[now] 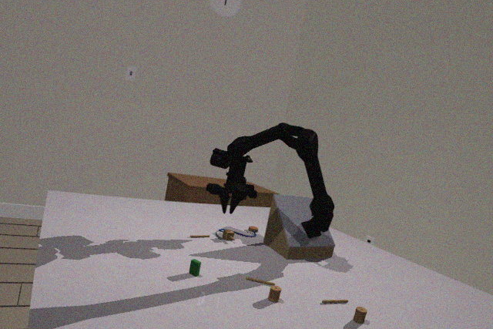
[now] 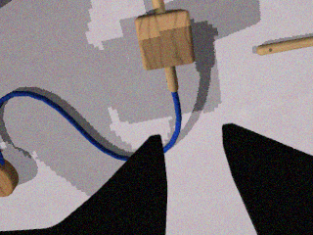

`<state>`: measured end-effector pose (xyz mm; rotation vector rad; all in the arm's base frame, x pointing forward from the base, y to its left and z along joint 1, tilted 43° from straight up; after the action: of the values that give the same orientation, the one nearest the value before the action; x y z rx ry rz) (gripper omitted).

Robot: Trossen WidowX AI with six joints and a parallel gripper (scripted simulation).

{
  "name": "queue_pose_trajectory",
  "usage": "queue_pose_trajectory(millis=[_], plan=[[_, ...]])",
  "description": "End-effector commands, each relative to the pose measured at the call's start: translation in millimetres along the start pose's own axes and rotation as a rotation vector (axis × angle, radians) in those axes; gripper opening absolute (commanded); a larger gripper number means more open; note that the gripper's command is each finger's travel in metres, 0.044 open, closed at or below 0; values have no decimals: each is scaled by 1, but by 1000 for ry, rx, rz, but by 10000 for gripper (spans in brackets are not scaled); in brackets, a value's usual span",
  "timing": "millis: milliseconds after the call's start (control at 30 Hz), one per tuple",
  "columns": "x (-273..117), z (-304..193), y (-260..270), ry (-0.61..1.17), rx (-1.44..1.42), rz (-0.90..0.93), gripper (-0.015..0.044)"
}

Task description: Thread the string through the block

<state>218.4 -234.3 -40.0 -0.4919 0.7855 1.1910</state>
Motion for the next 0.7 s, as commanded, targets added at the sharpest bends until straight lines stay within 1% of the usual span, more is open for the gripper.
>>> queue_pose_trajectory(millis=[0,67,133,667], plan=[[-8,2,1,-1,-7,14,120],[-6,0,0,4,14,-7,120],[-6,3,0,3,144,-7,120],[-5,31,6,-5,1702,13,120]])
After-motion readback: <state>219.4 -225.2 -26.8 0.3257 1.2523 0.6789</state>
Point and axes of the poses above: the point midway between the two fingers, 35 mm back from their tips, its own x axis out along the fingers, its own y axis across the jaws, z = x × y, the point moved 6 cm from there along -x, back along the fingers, and after that the axes turned 12 degrees about x, right-handed, at the moved point
